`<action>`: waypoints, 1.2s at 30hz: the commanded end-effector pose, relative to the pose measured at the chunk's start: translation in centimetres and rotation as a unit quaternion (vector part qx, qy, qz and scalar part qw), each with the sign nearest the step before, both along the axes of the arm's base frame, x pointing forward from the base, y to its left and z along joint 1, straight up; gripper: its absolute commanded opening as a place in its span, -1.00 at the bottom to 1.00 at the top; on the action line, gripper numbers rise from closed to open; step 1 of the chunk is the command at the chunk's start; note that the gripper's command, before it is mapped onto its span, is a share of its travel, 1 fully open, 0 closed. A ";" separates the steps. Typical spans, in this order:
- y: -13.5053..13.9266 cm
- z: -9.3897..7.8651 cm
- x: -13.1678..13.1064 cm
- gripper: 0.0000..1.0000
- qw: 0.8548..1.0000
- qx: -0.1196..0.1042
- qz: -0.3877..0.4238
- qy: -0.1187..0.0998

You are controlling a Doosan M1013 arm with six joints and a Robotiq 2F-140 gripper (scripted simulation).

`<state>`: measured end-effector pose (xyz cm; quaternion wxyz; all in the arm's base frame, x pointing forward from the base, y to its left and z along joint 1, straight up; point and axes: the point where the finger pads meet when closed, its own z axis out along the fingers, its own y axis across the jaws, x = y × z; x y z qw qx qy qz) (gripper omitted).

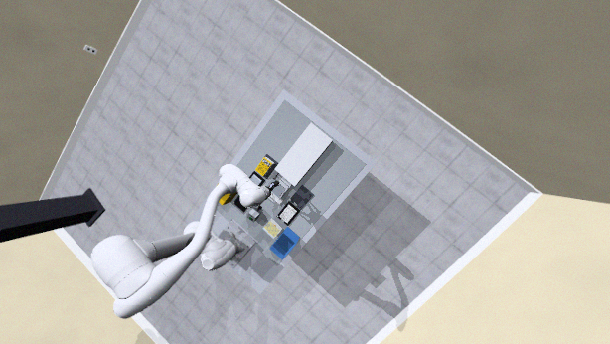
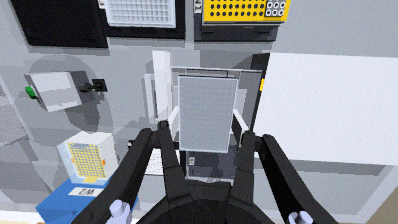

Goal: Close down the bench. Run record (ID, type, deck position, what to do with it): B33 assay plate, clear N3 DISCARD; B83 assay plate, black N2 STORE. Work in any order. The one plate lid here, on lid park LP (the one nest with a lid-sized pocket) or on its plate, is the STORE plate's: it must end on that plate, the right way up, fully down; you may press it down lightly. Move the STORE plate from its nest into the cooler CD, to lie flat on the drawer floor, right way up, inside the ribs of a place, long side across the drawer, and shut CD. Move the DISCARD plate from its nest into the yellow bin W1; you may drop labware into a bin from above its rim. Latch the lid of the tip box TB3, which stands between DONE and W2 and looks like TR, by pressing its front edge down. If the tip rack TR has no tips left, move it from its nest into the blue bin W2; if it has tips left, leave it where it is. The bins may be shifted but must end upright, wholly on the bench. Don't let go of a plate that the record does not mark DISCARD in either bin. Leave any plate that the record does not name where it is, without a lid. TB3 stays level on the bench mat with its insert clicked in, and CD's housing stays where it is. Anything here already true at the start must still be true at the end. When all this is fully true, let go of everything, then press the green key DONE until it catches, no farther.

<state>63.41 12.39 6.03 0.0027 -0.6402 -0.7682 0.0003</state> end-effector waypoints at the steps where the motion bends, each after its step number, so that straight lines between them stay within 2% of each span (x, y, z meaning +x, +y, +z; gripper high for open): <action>1: 0.0 -0.5 0.0 -1.00 1.000 0.000 0.000 0.000; 36: 0.0 -4.6 0.0 -1.00 1.000 0.000 0.000 0.000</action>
